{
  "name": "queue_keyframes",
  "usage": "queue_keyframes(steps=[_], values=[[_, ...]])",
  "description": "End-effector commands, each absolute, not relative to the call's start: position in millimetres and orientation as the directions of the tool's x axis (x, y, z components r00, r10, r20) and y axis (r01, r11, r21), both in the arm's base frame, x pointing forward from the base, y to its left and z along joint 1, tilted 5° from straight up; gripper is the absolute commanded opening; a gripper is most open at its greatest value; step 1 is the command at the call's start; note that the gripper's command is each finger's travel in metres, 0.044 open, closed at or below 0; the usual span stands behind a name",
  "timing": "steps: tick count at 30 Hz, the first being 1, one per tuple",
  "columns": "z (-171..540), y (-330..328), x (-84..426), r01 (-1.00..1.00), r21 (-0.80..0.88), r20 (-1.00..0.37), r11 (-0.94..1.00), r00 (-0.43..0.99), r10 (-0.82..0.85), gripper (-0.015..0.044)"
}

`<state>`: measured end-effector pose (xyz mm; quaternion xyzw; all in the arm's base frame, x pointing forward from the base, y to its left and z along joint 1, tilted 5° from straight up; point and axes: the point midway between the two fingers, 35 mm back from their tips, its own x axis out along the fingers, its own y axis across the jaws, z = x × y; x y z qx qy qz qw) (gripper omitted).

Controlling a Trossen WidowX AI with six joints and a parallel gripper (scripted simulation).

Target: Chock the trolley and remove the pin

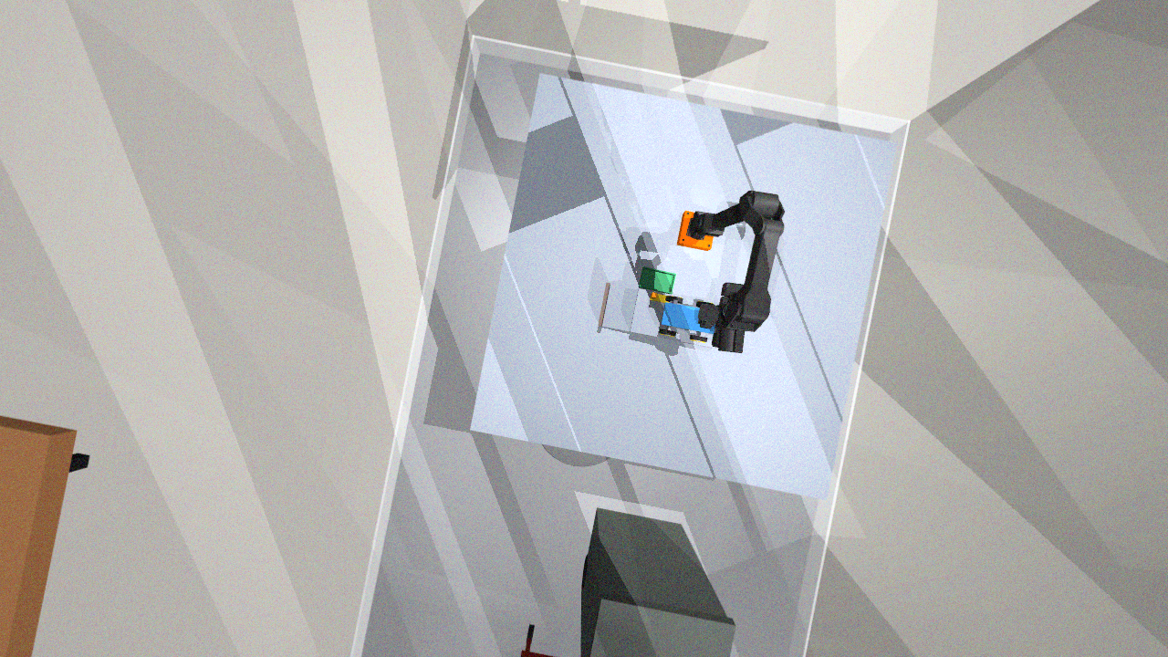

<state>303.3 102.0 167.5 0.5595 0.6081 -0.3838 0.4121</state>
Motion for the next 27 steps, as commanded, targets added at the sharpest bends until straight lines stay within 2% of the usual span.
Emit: queue_keyframes(steps=[1, 21, 26, 27], values=[[162, 105, 302, 0.997, -0.011, -0.929, 0.076, -0.038, 0.367, 0.019], [136, 115, 300, 0.997, -0.011, -0.929, 0.076, -0.038, 0.368, 0.019], [139, 113, 302, 0.997, -0.007, -0.93, 0.079, -0.035, 0.365, 0.0059], [139, 113, 302, 0.997, -0.007, -0.93, 0.079, -0.035, 0.365, 0.0052]])
